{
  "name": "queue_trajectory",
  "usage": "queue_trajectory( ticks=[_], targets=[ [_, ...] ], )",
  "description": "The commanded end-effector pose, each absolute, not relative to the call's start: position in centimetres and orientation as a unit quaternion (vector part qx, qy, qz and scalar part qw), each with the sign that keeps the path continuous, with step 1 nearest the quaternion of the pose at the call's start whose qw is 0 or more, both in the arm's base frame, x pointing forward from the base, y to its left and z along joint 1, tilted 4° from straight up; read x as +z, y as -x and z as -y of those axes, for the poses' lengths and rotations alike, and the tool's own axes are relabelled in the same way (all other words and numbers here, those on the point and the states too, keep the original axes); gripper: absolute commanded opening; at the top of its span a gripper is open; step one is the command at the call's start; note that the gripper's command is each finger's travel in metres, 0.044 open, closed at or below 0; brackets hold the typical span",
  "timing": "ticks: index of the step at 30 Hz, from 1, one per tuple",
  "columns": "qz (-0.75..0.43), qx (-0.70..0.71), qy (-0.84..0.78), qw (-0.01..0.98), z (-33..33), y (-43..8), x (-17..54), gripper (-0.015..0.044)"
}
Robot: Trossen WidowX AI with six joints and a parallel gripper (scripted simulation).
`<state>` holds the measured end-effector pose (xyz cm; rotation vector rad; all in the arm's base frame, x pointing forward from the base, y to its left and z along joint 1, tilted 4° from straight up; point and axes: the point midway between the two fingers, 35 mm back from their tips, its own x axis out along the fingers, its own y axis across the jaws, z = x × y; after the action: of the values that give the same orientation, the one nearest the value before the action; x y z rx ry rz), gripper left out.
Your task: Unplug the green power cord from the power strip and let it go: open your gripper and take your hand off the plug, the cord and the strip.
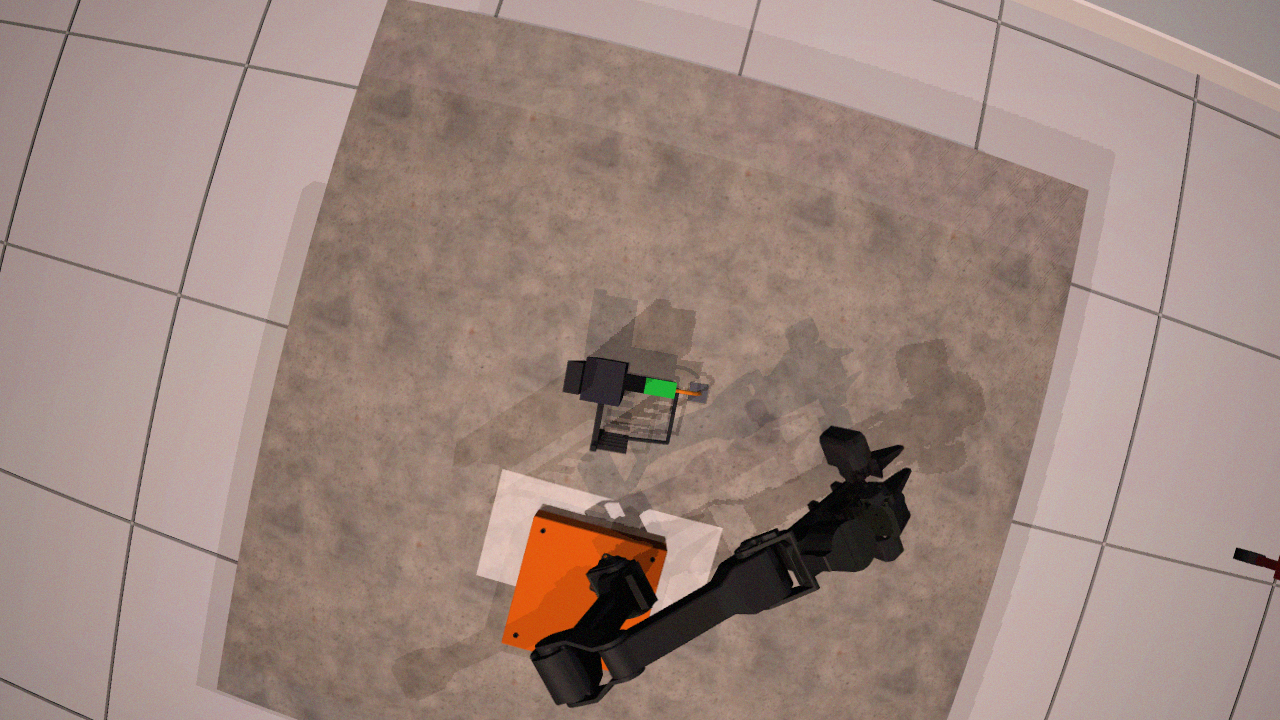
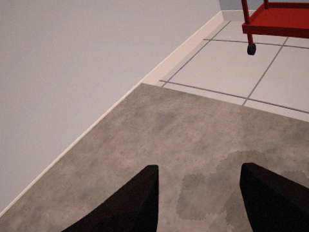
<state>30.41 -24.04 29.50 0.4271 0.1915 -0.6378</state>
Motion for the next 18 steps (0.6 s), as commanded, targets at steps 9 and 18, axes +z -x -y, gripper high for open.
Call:
queue_trajectory(
  ticks=[9, 18],
  targets=[
    [-0.363, -0.304, -0.455, 0.755, 10.2, -35.4, 16.8, 0.016],
    [-0.522, -0.422, -0.458, 0.584, -0.4, -31.5, 11.0, 0.016]
  ],
)
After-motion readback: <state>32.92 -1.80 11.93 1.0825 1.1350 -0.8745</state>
